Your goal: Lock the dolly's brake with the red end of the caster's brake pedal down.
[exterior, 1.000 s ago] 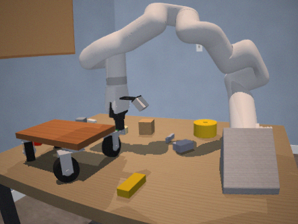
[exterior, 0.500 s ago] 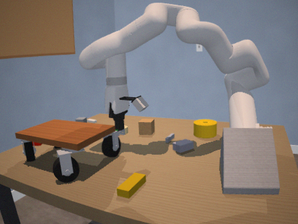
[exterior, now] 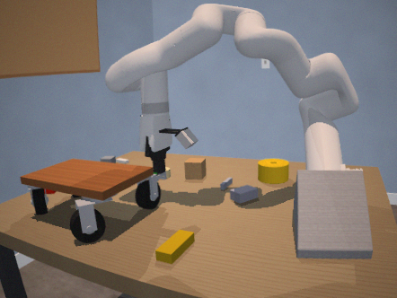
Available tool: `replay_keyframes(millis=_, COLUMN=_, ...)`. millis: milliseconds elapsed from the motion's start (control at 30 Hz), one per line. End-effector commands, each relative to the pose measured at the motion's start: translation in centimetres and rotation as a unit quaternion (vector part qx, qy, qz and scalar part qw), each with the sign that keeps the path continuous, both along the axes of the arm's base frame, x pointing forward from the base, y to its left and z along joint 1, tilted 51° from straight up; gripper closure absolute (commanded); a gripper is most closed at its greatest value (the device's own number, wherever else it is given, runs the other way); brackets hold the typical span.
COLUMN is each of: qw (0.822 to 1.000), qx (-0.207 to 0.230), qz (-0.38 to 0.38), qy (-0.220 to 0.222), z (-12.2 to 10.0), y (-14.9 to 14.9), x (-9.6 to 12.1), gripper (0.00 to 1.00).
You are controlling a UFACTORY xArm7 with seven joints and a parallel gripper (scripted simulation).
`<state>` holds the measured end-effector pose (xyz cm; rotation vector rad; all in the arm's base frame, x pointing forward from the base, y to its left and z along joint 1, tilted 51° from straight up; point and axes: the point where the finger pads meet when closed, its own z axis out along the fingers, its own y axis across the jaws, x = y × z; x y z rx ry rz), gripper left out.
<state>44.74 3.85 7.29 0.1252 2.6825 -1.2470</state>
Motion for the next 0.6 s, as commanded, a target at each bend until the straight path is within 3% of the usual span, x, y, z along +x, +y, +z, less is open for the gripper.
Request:
replay_keyframes(millis=0, qw=1.0, qx=0.0, qz=-0.004, qy=0.0, z=0.0, y=-0.3, x=0.0, gripper=1.0)
replay_keyframes(millis=567, qw=1.0, qx=0.0, qz=-0.004, qy=0.0, z=3.3, y=3.8, x=-0.7, gripper=1.0)
